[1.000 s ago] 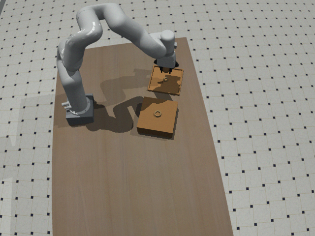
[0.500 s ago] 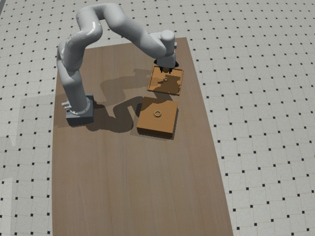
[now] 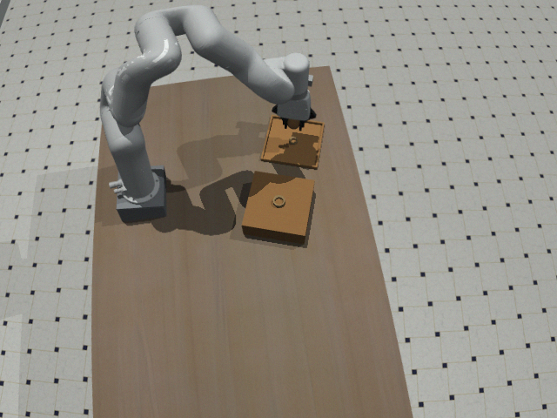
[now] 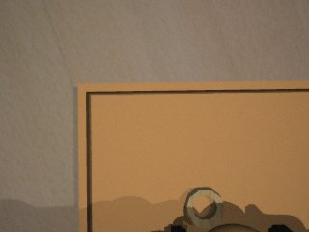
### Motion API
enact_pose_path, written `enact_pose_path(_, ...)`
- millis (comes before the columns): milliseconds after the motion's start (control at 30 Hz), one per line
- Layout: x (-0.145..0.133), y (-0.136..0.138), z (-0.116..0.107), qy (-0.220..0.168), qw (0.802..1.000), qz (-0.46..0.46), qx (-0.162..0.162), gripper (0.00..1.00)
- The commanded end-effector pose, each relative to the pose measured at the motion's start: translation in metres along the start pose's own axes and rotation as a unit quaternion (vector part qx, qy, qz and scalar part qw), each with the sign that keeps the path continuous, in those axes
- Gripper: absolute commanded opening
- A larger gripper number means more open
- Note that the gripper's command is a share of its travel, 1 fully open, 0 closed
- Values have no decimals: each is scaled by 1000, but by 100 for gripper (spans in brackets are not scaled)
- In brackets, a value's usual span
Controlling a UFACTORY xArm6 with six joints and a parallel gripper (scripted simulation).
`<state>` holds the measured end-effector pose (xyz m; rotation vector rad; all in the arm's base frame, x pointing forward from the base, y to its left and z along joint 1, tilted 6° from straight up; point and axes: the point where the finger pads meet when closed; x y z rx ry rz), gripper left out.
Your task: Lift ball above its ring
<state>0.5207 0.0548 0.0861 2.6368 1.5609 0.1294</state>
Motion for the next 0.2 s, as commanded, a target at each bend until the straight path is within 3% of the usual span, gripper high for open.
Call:
enact_pose_path(0,1,1,-2,1,1000,0,-2,0)
enact_pose_path(167,1,1,-2,1,1000,0,-2,0)
Point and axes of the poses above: the point where the finger pads meet when closed, its own z axis out along the fingers, its own y axis across the jaws, x = y × z
